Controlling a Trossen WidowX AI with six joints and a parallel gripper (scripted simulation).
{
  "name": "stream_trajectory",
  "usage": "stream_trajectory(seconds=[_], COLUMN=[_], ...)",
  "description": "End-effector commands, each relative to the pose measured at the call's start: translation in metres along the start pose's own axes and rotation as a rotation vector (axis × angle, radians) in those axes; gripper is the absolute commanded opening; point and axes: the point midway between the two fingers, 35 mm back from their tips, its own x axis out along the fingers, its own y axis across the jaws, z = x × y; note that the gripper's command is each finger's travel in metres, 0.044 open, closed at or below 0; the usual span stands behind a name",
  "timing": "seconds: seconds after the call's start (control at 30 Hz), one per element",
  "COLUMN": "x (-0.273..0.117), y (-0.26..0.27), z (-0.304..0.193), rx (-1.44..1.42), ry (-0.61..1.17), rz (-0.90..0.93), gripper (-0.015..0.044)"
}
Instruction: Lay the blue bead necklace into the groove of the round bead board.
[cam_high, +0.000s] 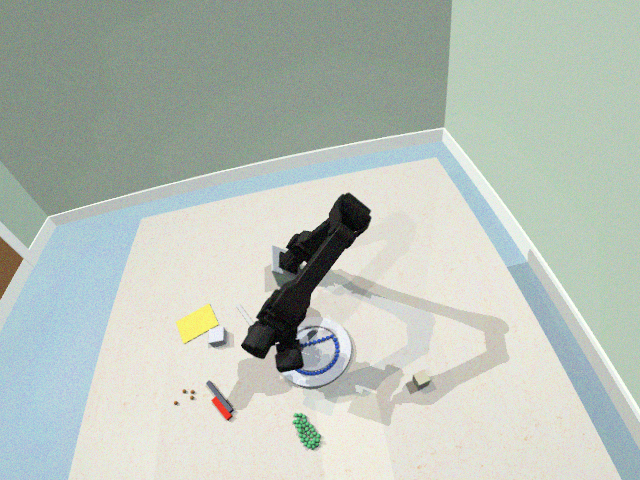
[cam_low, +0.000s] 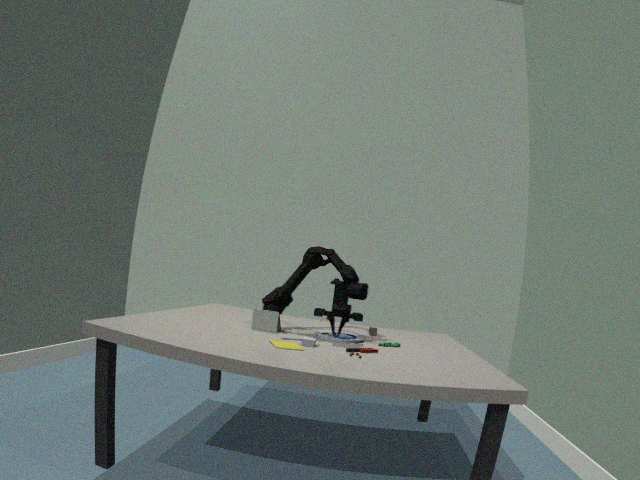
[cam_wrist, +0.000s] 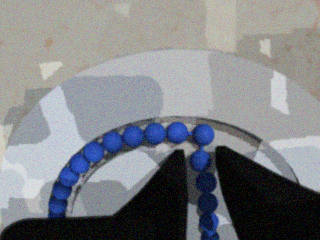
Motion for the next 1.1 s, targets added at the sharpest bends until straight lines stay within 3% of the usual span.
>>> stream_trajectory(seconds=[0.0, 1.07], x=[0.000, -0.006], y=[0.000, -0.012], z=[0.000, 0.006], rx=[0.000, 0.008], ry=[0.000, 0.007], rz=[0.000, -0.002], gripper=[0.0000, 0.0000])
